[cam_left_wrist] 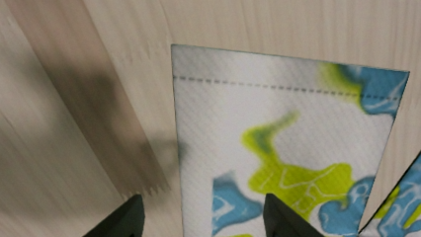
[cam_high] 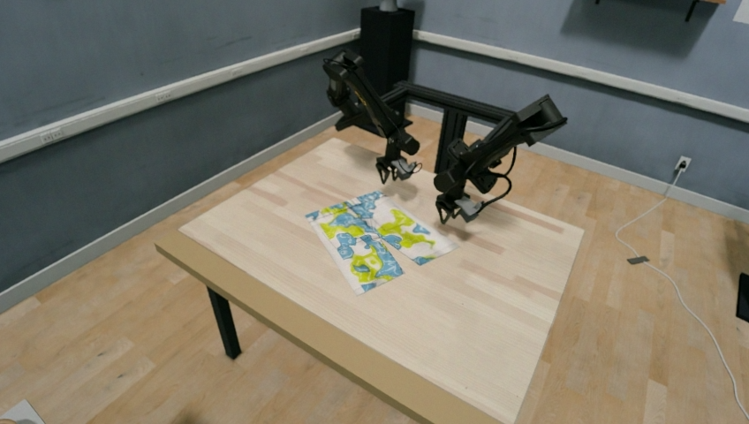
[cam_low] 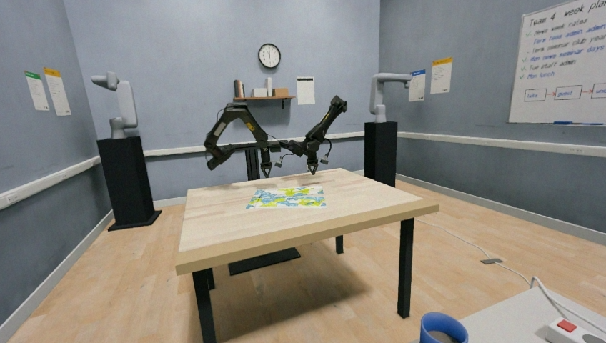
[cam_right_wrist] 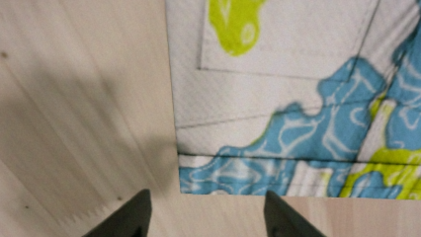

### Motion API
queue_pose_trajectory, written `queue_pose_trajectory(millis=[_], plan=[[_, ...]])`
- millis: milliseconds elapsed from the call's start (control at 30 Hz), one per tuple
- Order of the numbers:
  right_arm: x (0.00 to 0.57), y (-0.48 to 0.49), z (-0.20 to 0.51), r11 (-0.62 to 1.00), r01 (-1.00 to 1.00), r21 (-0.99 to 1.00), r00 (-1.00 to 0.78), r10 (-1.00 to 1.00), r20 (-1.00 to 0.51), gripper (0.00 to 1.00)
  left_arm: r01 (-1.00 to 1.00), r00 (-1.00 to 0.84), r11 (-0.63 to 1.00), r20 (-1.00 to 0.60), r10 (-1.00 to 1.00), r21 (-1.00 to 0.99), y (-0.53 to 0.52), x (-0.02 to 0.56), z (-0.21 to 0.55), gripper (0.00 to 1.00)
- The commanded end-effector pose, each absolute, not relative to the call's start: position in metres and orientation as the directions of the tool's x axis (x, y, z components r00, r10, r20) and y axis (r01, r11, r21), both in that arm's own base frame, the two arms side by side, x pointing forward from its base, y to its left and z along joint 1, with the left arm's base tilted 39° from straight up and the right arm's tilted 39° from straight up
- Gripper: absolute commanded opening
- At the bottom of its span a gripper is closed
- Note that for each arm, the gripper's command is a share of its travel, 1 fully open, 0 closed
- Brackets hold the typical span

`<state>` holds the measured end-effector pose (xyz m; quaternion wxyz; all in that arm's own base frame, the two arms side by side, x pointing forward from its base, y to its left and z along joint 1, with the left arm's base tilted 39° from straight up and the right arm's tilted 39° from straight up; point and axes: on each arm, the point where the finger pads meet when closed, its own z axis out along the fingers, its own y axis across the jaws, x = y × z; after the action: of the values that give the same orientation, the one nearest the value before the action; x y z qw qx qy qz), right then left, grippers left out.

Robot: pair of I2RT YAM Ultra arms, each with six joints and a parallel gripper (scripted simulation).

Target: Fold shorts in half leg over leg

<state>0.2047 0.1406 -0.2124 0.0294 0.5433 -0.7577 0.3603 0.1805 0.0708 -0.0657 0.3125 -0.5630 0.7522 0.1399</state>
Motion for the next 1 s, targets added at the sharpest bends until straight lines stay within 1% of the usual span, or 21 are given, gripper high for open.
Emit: queue_pose_trajectory(millis=[0, 167, 200, 367, 500, 633, 667, 700, 967], plan=[[0.2, 0.164, -0.208, 0.144, -0.858, -0.494, -0.364, -0.849, 0.384, 0.56, -0.917, -0.132, 0.336, -0.632, -0.764, -0.214, 0.064, 0.188, -0.068, 0.56], [0.211, 0.173, -0.204, 0.162, -0.828, -0.537, -0.394, -0.85, 0.351, 0.56, -0.916, -0.16, 0.354, -0.636, -0.755, -0.189, 0.063, 0.189, -0.068, 0.56], [0.206, 0.164, -0.203, 0.144, -0.836, -0.53, -0.39, -0.836, 0.386, 0.56, -0.923, -0.201, 0.362, -0.637, -0.744, -0.131, 0.067, 0.173, -0.072, 0.56], [0.204, 0.161, -0.205, 0.14, -0.839, -0.525, -0.388, -0.832, 0.398, 0.56, -0.921, -0.18, 0.355, -0.634, -0.752, -0.159, 0.064, 0.181, -0.069, 0.56], [0.192, 0.145, -0.216, 0.128, -0.863, -0.489, -0.374, -0.812, 0.448, 0.56, -0.923, -0.184, 0.352, -0.626, -0.757, -0.154, 0.065, 0.175, -0.07, 0.56], [0.197, 0.154, -0.21, 0.141, -0.856, -0.498, -0.38, -0.823, 0.421, 0.56, -0.923, -0.184, 0.352, -0.626, -0.758, -0.154, 0.065, 0.175, -0.07, 0.56], [0.198, 0.139, -0.217, 0.12, -0.858, -0.498, -0.375, -0.811, 0.449, 0.56, -0.929, -0.181, 0.339, -0.621, -0.763, -0.146, 0.068, 0.174, -0.074, 0.56], [0.199, 0.126, -0.219, 0.139, -0.858, -0.495, -0.395, -0.794, 0.462, 0.56, -0.93, -0.184, 0.339, -0.62, -0.763, -0.14, 0.07, 0.172, -0.076, 0.56], [0.21, 0.12, -0.239, 0.142, -0.854, -0.5, -0.394, -0.804, 0.445, 0.56, -0.93, -0.183, 0.339, -0.621, -0.762, -0.142, 0.077, 0.176, -0.086, 0.56]])
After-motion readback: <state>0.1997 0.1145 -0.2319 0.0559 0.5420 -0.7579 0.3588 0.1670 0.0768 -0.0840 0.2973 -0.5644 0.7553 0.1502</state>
